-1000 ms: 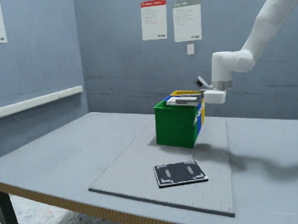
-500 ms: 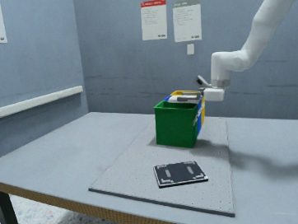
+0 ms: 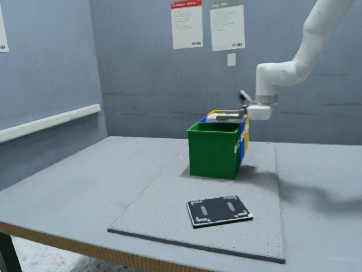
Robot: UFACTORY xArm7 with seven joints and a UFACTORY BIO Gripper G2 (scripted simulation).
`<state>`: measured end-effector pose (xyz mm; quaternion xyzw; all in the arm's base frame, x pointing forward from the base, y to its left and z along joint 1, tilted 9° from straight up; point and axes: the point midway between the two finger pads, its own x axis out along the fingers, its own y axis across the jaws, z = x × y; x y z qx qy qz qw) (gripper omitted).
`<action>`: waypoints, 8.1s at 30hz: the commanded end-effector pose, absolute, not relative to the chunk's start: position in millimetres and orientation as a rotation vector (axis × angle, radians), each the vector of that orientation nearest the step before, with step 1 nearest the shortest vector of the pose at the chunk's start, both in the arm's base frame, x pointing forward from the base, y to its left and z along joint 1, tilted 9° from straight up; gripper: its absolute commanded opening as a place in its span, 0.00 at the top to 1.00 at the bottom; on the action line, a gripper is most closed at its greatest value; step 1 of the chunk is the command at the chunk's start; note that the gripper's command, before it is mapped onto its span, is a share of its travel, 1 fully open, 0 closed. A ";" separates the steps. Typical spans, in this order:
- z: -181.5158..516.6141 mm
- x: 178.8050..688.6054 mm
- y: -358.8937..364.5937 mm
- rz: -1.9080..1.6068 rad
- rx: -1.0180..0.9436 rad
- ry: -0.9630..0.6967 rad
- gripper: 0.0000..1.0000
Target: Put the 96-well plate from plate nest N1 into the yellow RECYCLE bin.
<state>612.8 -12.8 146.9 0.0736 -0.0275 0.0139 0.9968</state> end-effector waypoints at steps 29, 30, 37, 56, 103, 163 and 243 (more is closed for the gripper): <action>134.4 630.2 -104.8 0.028 0.147 -0.059 1.00; 133.9 630.8 -108.0 0.028 0.147 -0.059 1.00; 130.4 634.7 -130.8 0.028 0.147 -0.059 1.00; 121.7 644.4 -186.1 0.028 0.146 -0.059 1.00; 113.1 654.3 -241.6 0.028 0.146 -0.059 1.00; 80.7 656.0 -236.4 0.028 0.146 -0.059 0.82; 149.8 605.9 -149.4 0.089 0.145 -0.064 0.82</action>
